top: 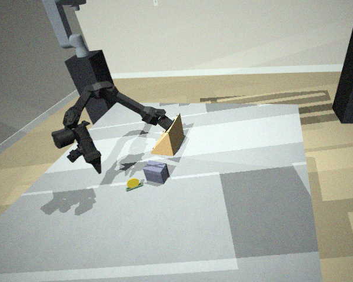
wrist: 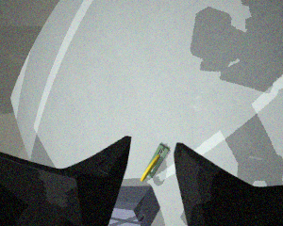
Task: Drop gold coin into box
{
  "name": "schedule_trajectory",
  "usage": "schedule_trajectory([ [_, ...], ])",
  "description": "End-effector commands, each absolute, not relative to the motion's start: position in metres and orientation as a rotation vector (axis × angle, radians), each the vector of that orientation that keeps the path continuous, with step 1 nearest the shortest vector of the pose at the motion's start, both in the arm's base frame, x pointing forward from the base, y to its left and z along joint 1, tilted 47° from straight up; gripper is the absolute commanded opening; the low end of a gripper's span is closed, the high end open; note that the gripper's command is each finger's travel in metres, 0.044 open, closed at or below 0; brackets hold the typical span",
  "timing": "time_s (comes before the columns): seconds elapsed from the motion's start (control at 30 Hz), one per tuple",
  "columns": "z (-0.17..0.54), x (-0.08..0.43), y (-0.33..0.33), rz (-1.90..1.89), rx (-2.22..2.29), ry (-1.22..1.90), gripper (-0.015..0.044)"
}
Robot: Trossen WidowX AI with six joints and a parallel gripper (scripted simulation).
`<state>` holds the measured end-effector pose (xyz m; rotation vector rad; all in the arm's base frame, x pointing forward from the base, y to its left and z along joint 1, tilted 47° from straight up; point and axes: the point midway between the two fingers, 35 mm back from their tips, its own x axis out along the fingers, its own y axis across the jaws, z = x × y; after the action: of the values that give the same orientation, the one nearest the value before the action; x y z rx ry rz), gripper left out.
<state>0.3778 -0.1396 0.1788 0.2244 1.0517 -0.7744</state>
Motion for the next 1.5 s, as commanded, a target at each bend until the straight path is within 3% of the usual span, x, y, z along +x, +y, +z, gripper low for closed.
schedule_trajectory([
  [0.0, 0.124, 0.357, -0.104, -1.097, 0.251, 1.108, 0.0161],
  [0.2, 0.093, 0.335, -0.075, -1.327, 0.176, 1.018, 0.0161],
  [0.57, 0.091, 0.336, -0.073, -1.334, 0.172, 1.012, 0.0161],
  [1.47, 0.043, 0.333, -0.120, -1.334, 0.171, 1.011, 0.0161],
])
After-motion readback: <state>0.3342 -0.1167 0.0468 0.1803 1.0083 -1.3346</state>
